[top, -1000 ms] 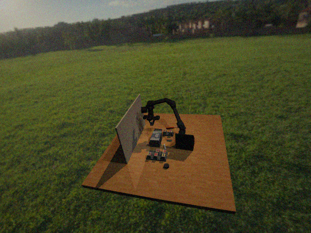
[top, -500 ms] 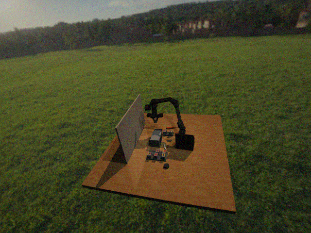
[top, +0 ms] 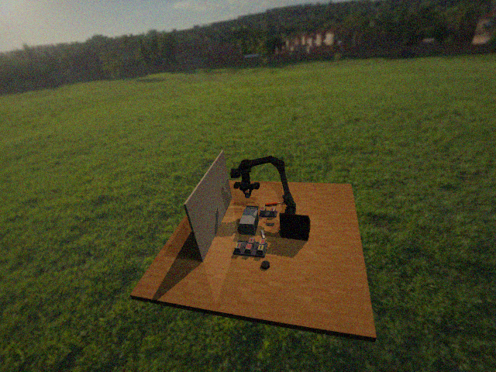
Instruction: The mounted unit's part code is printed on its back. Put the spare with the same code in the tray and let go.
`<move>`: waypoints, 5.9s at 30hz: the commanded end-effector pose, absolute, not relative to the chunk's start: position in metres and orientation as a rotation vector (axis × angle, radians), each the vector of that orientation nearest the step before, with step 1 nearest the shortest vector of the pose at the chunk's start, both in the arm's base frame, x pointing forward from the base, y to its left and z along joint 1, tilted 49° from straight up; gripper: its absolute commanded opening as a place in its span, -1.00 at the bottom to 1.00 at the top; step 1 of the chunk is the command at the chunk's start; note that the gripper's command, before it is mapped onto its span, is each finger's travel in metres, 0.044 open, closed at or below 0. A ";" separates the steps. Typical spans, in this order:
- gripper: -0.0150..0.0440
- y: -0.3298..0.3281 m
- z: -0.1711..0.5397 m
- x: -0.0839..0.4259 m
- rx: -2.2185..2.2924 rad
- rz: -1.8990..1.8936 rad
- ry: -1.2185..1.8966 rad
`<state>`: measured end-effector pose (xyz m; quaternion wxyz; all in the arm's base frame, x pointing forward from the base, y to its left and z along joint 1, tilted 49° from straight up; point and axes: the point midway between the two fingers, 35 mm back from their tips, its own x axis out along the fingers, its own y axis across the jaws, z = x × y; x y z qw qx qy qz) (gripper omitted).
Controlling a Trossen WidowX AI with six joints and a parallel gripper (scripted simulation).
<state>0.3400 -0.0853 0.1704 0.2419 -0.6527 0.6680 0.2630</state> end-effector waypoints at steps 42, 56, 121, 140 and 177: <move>-0.49 -0.118 0.141 0.343 -1.784 0.727 1.829; -0.49 -0.128 0.133 0.343 -1.785 0.726 1.828; -0.49 -0.174 0.096 0.336 -1.792 0.717 1.836; -0.49 -0.187 0.087 0.331 -1.796 0.713 1.842; 1.00 -0.104 0.155 0.338 -1.811 0.720 1.809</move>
